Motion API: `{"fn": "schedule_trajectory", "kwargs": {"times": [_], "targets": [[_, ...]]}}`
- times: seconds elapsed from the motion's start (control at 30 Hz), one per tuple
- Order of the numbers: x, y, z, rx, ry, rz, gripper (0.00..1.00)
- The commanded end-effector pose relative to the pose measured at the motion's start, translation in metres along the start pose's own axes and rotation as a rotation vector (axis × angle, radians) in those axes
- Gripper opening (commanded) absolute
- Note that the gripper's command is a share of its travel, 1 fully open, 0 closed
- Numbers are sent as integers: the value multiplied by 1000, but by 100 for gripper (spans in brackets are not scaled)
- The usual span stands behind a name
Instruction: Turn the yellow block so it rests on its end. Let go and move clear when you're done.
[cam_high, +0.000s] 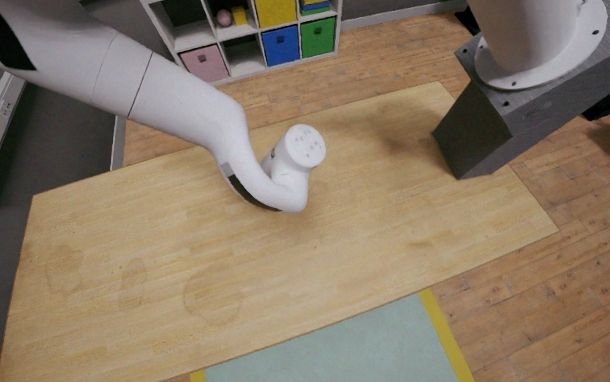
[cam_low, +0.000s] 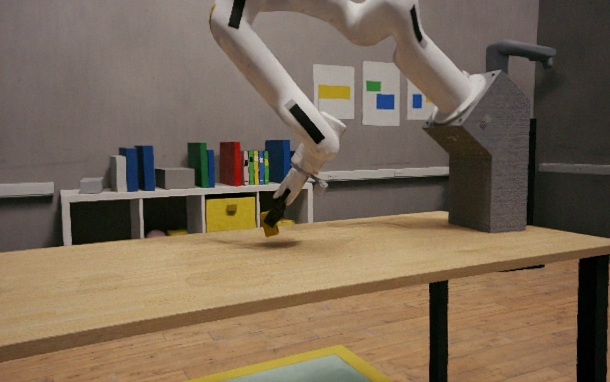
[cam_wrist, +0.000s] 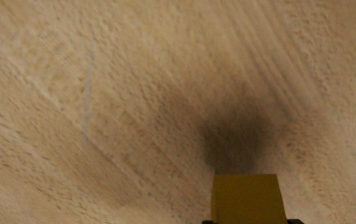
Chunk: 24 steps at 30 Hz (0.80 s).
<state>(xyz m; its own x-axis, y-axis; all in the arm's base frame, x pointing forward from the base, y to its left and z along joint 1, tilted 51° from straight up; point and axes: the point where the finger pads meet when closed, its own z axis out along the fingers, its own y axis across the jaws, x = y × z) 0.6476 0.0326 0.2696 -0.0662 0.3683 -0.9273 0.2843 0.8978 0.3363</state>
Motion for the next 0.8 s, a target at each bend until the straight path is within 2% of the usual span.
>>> {"fn": "schedule_trajectory", "kwargs": {"times": [0.0,0.1,0.2,0.77], "targets": [[1,0,1,1,-61,2,34],[3,0,1,1,-146,2,34],[4,0,0,0,-186,0,34],[6,0,4,0,-187,0,34]]}}
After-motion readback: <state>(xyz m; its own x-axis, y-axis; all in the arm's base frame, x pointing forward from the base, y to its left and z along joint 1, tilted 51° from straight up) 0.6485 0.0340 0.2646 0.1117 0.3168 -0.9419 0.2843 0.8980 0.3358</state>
